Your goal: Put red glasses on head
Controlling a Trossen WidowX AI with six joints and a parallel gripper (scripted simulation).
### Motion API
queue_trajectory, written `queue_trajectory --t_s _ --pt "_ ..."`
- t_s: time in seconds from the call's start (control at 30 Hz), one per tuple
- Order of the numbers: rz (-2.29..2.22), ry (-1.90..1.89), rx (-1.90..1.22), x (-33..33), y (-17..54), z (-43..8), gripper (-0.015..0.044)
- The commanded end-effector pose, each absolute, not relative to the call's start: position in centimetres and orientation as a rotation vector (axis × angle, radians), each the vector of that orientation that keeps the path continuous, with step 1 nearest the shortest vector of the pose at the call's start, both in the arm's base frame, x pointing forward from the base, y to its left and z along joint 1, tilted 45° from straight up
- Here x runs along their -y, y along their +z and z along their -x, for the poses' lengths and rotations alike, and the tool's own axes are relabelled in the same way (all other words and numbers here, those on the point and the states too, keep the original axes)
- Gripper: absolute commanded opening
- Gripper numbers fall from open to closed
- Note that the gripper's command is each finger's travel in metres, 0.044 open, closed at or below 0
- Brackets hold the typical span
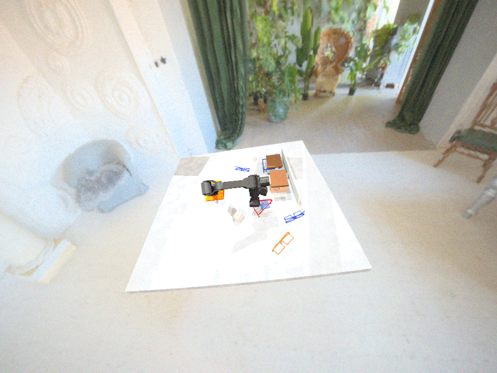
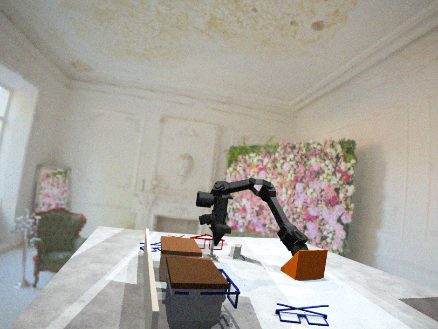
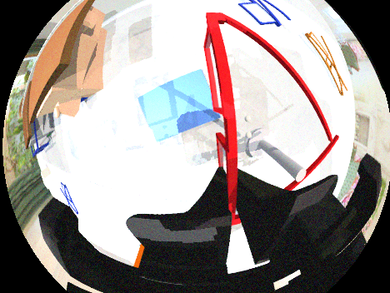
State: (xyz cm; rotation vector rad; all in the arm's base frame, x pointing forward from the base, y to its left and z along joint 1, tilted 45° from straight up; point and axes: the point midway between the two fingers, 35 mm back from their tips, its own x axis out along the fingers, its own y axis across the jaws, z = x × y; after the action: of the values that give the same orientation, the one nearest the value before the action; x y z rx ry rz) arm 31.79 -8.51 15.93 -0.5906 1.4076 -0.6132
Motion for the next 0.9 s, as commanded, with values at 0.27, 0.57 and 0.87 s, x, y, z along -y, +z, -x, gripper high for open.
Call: queue_trajectory --t_s 0.27,0.57,0.87 --pt "0.595 -0.615 -1.414 8.2 15.5 -32.5 0.0" --pt "0.594 -0.615 -1.414 8.1 15.4 -33.1 0.0" --pt "0.594 -0.615 -1.414 8.0 15.3 -33.6 0.0"
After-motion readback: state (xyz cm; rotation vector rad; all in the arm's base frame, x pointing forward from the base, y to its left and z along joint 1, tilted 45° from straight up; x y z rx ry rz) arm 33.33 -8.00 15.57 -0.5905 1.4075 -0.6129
